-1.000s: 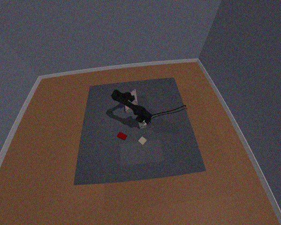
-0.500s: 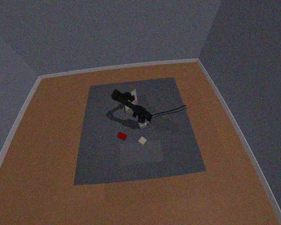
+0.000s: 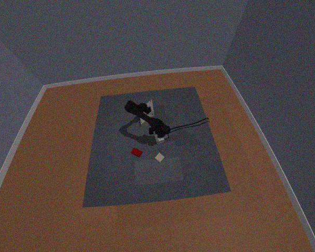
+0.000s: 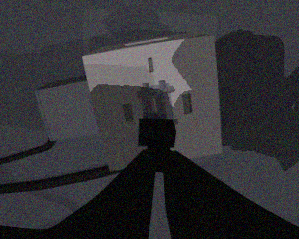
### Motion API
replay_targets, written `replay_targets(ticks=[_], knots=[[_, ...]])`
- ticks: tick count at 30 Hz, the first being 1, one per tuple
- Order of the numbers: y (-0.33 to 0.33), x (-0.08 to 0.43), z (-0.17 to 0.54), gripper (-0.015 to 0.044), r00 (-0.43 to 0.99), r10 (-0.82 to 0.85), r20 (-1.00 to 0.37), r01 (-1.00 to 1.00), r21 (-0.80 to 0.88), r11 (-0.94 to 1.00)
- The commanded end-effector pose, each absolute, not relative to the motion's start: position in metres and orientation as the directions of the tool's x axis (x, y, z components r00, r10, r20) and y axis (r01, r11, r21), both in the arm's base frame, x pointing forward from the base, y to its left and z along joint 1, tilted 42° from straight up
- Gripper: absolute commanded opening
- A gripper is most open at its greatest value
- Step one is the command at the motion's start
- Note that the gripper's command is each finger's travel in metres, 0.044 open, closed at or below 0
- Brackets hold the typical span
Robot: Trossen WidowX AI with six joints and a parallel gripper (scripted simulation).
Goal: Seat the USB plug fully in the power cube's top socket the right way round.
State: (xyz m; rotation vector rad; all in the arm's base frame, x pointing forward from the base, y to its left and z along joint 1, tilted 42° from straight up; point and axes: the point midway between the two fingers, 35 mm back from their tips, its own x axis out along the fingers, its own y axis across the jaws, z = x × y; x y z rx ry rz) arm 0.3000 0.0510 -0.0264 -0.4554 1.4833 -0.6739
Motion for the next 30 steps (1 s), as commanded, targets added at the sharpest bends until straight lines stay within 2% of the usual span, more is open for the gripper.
replay_targets(ticks=[1, 15, 30], knots=[[0.051, 0.2998, -0.0266, 0.0, -0.039, -0.66, -0.75, 0.037, -0.661, 0.749], [0.051, 0.2998, -0.0266, 0.0, -0.039, -0.66, -0.75, -0.323, -0.615, 0.719], [0.051, 0.2998, -0.0266, 0.0, -0.039, -0.66, -0.75, -0.66, -0.476, 0.581]])
